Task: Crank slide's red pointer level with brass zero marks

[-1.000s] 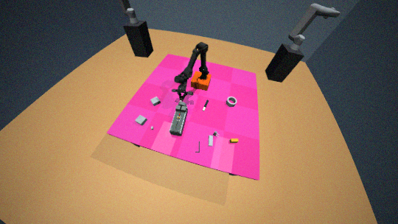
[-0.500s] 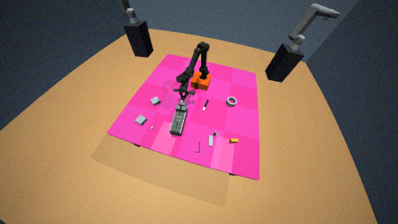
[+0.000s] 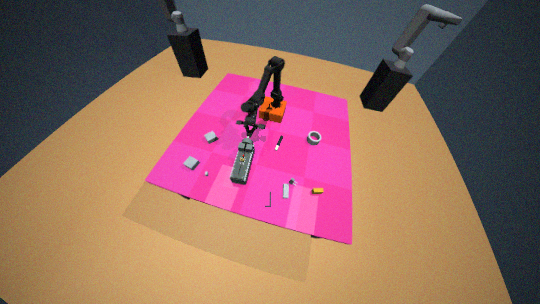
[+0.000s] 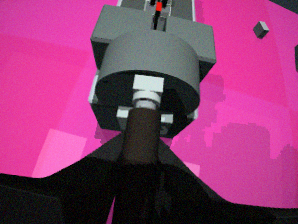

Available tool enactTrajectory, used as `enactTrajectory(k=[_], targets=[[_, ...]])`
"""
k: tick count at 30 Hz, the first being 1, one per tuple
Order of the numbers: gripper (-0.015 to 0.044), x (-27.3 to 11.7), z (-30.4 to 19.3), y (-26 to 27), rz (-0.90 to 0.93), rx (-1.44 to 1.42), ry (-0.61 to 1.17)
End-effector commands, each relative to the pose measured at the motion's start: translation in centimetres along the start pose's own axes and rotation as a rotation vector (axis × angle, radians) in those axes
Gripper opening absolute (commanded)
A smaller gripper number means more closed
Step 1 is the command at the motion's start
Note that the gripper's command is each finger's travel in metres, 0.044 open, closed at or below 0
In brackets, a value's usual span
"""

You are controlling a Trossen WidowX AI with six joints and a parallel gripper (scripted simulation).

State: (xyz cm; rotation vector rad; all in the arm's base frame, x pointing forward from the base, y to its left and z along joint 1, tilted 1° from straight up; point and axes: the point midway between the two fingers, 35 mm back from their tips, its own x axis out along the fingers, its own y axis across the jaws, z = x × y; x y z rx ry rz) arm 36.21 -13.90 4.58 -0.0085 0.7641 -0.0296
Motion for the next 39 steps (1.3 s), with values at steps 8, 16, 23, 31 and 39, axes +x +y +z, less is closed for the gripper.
enactTrajectory(k=[8, 16, 23, 31, 39], targets=[[0.0000, 0.11, -0.15, 1.12, 0.024, -0.001, -0.002], [0.0000, 0.17, -0.22, 1.26, 0.024, -0.001, -0.002], [0.0000, 0.21, -0.27, 1.34, 0.024, -0.001, -0.002], [0.0000, 0.27, -0.34, 1.42, 0.024, -0.001, -0.002], [0.0000, 0.33, -0.41, 1.49, 0.024, -0.001, -0.002]])
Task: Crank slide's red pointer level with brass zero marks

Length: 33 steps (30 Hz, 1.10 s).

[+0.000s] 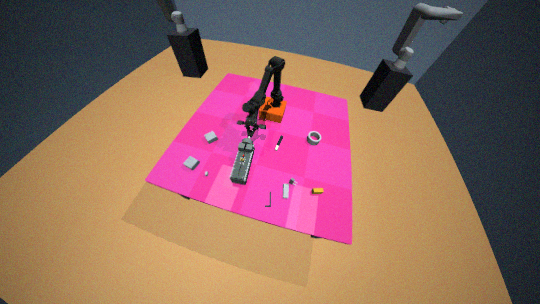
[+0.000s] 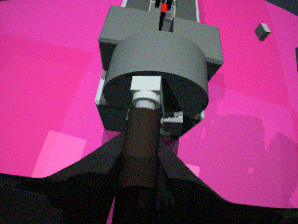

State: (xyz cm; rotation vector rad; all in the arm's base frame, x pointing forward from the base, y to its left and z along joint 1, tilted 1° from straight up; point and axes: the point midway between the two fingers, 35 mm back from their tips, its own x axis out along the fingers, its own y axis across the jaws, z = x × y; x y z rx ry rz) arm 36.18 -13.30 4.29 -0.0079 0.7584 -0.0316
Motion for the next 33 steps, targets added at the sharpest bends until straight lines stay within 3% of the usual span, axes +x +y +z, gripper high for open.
enactTrajectory(k=[1, 33], targets=[[0.0000, 0.17, -0.19, 0.89, 0.026, -0.002, 0.004], [0.0000, 0.40, -0.44, 1.17, 0.026, -0.002, 0.004]])
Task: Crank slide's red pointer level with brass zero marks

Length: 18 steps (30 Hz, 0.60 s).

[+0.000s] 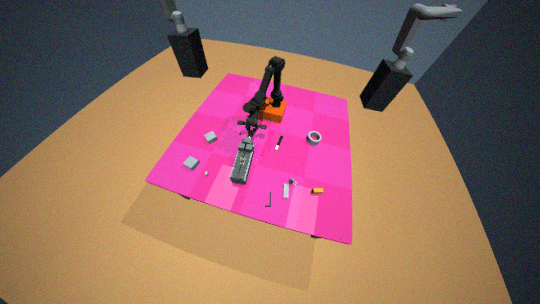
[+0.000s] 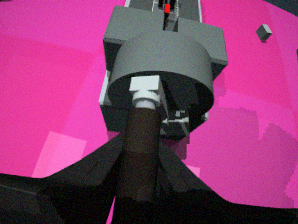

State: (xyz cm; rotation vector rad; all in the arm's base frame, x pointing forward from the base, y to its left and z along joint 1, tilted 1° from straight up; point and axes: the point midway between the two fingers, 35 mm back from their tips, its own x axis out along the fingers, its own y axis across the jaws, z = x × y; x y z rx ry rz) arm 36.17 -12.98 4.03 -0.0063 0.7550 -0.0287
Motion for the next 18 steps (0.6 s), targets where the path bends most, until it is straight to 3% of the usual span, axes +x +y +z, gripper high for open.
enactTrajectory(k=[1, 18], targets=[[0.0000, 0.25, -0.25, 0.86, 0.023, -0.002, 0.007], [0.0000, 0.43, -0.43, 1.11, 0.023, -0.002, 0.007]])
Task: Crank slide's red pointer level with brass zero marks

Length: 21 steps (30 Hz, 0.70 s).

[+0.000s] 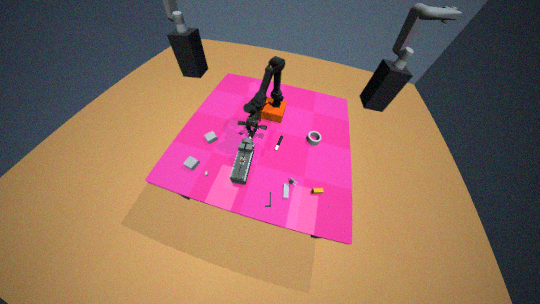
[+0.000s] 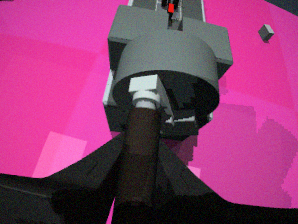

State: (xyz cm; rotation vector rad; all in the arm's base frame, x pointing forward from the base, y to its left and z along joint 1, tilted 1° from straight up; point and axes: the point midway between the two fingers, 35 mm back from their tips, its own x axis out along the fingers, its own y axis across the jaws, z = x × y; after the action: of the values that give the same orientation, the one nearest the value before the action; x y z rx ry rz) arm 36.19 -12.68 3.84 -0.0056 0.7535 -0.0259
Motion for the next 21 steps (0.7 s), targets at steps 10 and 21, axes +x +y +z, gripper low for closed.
enactTrajectory(k=[10, 21], targets=[[0.0000, 0.51, -0.49, 1.04, 0.020, -0.002, 0.009], [0.0000, 0.90, -0.87, 1.40, 0.021, -0.001, 0.009]])
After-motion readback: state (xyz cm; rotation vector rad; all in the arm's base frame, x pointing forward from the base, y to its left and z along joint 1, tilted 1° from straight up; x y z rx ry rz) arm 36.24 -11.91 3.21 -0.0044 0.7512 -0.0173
